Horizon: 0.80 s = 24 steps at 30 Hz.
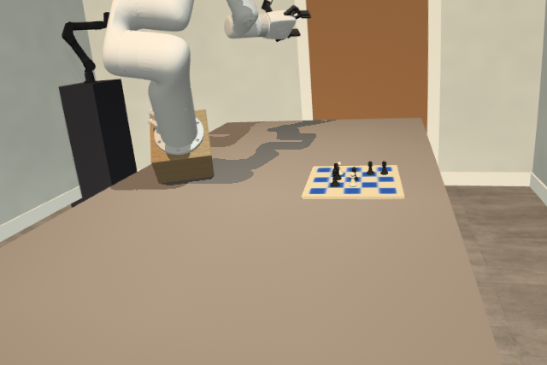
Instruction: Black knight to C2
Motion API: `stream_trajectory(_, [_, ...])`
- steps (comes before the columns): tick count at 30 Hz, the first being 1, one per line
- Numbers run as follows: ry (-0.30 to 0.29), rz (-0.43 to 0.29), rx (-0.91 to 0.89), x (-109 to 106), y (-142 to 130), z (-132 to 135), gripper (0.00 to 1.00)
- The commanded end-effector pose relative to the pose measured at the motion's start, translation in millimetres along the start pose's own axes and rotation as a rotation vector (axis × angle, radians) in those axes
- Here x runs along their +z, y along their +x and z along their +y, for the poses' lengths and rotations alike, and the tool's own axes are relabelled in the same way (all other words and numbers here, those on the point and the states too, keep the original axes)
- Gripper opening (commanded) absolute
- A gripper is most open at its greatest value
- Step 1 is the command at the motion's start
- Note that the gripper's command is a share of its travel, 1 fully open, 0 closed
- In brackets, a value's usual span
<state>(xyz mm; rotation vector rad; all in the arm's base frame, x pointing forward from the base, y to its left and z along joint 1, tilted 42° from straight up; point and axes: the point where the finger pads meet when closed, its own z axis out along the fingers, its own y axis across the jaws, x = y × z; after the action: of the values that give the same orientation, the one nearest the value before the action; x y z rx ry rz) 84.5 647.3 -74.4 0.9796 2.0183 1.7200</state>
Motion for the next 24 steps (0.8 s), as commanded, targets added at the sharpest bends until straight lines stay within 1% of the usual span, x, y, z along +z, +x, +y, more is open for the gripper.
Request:
stream_trajectory(1, [-0.002, 0.003, 0.004, 0, 3, 2, 1.0])
stream_trajectory(19, [-0.007, -0.002, 0.009, 2, 1, 3, 1.0])
stream_trajectory(21, [-0.039, -0.031, 0.04, 11, -9, 10, 1.0])
stream_trajectory(22, [-0.069, -0.059, 0.069, 19, -19, 16, 1.0])
stream_trajectory(23, [-0.112, -0.097, 0.109, 30, -34, 25, 1.0])
stream_trajectory(24, [-0.169, -0.144, 0.157, 42, -53, 36, 1.0])
